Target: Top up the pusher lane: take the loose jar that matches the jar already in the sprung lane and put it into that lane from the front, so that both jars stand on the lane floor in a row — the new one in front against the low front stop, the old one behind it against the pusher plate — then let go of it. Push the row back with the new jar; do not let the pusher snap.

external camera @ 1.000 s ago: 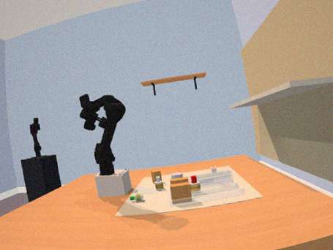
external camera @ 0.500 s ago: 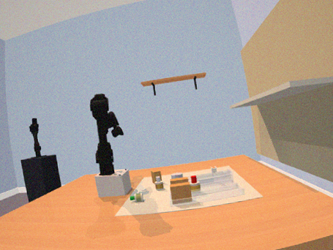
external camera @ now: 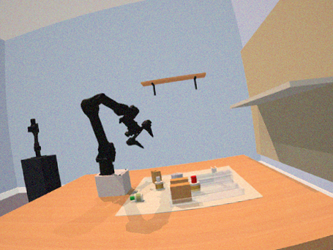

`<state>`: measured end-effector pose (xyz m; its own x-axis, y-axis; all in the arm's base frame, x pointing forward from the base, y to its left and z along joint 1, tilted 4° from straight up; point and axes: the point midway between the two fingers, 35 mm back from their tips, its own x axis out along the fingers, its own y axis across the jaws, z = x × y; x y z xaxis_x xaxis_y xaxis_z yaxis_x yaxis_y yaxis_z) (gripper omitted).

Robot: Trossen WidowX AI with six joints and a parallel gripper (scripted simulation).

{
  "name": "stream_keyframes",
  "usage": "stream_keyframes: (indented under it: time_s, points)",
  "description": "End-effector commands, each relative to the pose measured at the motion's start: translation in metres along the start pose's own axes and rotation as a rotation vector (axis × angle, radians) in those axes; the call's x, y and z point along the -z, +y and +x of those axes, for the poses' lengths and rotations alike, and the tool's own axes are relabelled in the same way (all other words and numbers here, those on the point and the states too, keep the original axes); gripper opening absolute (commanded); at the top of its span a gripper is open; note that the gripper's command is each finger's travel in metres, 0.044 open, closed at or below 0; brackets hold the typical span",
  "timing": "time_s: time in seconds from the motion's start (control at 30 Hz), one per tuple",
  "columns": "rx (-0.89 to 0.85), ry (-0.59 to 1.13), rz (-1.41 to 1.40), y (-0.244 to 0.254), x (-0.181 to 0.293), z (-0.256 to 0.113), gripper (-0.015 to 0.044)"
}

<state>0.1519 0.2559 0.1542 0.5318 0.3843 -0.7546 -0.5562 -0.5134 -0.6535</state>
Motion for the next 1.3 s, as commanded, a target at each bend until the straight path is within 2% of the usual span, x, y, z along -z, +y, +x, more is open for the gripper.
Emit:
stream_keyframes:
  time_s: [0.0,0.3,0.73,1.07,1.27]
  points:
    - [-0.096,0.104,0.298,0.008,0.048,0.021,0.044]
    - [-0.213,0.298,0.854,0.038,0.131,0.042,0.044]
    - [-0.34,0.708,2.043,0.125,0.24,0.036,0.044]
    - [-0.344,0.729,2.103,0.13,0.245,0.034,0.044]
    - [-0.345,0.729,2.102,0.149,0.246,0.059,0.044]
